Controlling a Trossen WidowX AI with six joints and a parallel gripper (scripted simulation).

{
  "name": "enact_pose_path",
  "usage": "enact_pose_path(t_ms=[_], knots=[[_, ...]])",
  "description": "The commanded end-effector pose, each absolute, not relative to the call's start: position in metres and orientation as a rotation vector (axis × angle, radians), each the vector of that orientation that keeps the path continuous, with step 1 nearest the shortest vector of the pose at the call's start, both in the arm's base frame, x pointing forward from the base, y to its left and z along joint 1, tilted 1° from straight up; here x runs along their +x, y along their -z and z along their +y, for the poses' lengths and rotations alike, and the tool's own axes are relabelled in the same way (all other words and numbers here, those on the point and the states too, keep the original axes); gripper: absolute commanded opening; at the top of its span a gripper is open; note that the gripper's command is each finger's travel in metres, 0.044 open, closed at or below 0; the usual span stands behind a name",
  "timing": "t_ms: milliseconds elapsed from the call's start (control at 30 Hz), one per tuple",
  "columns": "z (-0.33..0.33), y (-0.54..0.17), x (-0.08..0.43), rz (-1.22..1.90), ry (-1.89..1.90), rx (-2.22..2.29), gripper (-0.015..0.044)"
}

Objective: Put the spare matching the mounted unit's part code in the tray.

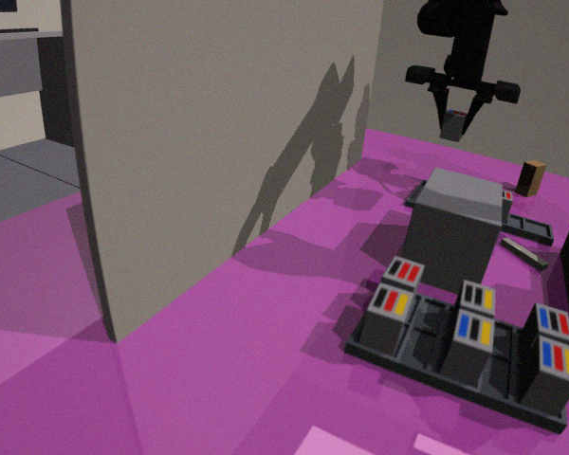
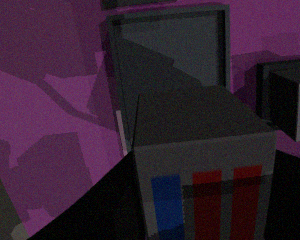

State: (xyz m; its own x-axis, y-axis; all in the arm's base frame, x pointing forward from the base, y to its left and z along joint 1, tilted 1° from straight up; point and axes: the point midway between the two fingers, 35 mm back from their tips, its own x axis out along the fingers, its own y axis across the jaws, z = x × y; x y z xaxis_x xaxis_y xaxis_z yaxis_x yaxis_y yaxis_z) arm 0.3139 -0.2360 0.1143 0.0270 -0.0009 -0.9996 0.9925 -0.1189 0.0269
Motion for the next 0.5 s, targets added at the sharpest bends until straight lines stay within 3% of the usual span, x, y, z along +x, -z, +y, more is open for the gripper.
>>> enact_pose_path(t_ms=[0,467], knots=[[-0.236,-0.11,0.314,1.132,1.278,1.315,0.0],[-0.236,-0.098,0.315,1.132,1.278,1.315,0.0]])
